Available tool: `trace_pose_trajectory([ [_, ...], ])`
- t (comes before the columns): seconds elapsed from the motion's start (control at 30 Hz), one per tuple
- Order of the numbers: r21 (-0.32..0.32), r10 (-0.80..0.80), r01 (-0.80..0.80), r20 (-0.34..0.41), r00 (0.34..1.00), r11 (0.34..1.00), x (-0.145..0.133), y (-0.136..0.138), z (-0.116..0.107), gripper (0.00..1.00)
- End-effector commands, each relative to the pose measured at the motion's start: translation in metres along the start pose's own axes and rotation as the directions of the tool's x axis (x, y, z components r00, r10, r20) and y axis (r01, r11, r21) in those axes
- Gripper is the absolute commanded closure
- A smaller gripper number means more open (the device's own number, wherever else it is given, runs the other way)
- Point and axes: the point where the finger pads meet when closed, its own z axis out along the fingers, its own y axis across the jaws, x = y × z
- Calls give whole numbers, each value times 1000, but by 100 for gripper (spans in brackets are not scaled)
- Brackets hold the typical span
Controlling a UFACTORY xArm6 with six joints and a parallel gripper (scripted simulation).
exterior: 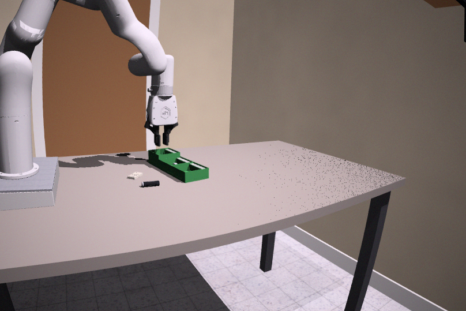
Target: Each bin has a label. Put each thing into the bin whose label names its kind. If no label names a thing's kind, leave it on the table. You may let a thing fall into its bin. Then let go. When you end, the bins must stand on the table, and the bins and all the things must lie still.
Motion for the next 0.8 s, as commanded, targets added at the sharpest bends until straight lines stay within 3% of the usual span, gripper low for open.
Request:
trace_pose_trajectory([
  [0.0,-5,95,-95,-1,995,995,-13,-8,-3,72],
  [0.27,-1,331,-331,-3,944,944,-61,-41,-4,72],
  [0.53,7,544,-544,-2,839,839,-115,-80,-7,72],
  [0.6,7,544,-544,-2,839,839,-115,-80,-7,72],
  [0.63,7,616,-616,-1,787,787,-122,-85,-7,72],
  [0.77,9,694,-694,-1,720,720,-149,-104,-8,72],
])
